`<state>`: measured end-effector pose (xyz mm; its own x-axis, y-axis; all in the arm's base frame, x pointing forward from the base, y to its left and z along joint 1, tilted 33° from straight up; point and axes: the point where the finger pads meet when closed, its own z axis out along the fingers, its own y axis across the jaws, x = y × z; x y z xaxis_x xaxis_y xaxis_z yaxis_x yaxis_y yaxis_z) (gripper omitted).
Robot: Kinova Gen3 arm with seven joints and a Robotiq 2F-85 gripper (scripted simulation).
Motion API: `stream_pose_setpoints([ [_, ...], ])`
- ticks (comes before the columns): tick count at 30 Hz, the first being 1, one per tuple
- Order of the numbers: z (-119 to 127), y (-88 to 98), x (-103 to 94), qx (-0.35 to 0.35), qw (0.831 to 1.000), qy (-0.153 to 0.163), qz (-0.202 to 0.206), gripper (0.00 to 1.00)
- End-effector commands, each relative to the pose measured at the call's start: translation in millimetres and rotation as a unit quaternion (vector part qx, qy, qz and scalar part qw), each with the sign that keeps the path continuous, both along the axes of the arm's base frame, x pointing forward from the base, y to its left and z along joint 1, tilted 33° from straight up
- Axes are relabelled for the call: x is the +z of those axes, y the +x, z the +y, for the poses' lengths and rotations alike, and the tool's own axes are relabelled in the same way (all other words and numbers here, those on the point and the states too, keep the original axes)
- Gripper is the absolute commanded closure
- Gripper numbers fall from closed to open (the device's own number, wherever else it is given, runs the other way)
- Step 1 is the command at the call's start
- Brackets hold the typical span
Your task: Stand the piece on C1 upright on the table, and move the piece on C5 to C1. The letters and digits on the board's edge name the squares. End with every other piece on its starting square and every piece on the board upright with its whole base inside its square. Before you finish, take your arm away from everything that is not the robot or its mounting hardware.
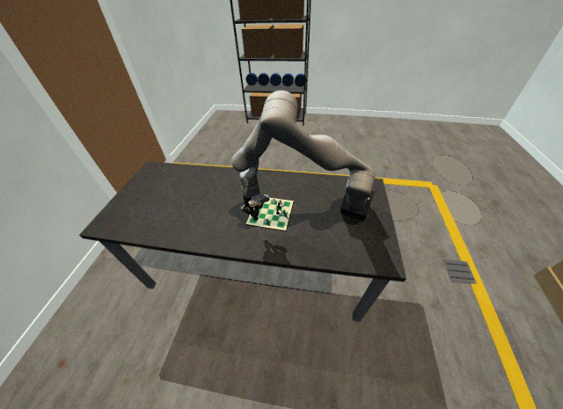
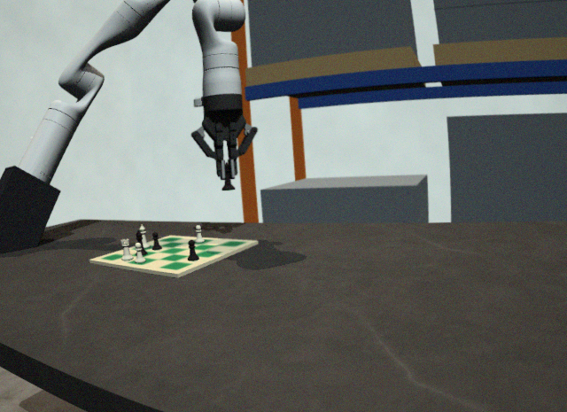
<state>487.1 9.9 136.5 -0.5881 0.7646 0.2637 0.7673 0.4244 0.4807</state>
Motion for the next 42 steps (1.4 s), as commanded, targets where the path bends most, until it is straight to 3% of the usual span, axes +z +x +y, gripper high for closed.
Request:
stream_pose_setpoints([
  [1,1,1.1,6.4,0.002,1.0,-0.004,-0.007,1.0],
  [18,5,2.9,0.8,0.002,1.0,-0.005,-0.006,1.0],
  [42,45,26.7,-70.9,0.002,1.0,-0.005,-0.006,1.0],
])
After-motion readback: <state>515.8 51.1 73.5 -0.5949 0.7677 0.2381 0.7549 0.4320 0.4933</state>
